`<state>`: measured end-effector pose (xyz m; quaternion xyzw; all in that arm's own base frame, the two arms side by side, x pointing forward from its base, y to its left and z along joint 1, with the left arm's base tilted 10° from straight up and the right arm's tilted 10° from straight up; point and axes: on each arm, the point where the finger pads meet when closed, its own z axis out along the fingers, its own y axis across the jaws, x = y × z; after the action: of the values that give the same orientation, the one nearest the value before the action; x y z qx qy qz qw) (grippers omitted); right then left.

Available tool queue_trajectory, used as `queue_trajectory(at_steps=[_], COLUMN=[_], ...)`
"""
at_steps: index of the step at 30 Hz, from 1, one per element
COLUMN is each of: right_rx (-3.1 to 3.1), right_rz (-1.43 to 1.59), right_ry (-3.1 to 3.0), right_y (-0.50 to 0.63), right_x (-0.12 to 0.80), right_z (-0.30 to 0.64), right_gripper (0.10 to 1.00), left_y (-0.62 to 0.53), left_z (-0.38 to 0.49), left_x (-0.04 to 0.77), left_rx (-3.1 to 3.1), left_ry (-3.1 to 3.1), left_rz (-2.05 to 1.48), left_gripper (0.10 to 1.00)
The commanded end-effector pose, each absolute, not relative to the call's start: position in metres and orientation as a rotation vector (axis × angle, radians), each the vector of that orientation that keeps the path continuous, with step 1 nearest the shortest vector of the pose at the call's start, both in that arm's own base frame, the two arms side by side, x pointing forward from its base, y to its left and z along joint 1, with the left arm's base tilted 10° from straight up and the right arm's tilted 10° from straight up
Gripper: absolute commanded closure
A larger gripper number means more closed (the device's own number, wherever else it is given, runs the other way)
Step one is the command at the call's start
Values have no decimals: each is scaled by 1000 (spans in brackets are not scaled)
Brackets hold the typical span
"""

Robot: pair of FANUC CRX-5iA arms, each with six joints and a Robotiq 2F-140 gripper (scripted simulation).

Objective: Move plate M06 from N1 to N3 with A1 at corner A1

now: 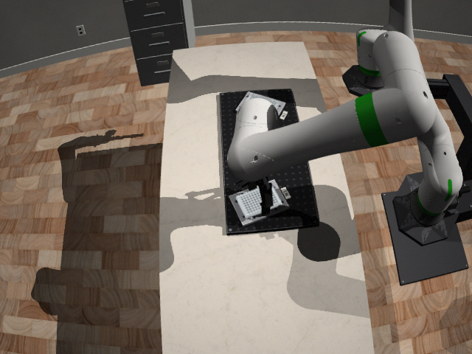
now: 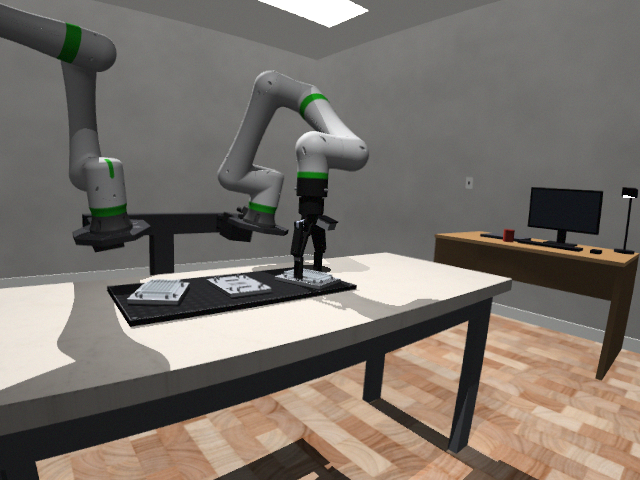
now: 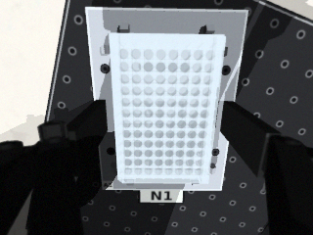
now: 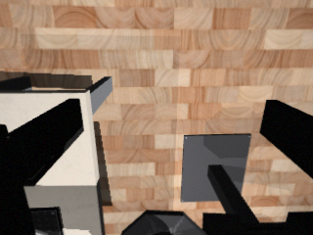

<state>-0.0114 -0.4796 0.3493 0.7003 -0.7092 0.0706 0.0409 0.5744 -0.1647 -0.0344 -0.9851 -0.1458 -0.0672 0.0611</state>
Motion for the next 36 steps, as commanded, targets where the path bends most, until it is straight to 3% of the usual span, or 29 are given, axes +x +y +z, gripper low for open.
queue_trajectory(at_steps=[1, 9, 10, 36], right_rx=[2143, 2143, 2143, 2143], right_rz=[218, 218, 218, 218], right_ry=[-2171, -2171, -2171, -2171], right_y=[-480, -480, -480, -480], right_x=[-12, -12, -12, -12], right_z=[350, 350, 350, 350], right_gripper=[98, 98, 98, 98], left_y=[-165, -165, -165, -165], left_z=[-33, -33, -33, -33], left_x=[575, 575, 575, 575], left_rx=[-2981, -2981, -2981, -2981], left_ry=[-441, -441, -441, -441], left_rz=[-206, -206, -206, -206], left_gripper=[400, 400, 488, 488])
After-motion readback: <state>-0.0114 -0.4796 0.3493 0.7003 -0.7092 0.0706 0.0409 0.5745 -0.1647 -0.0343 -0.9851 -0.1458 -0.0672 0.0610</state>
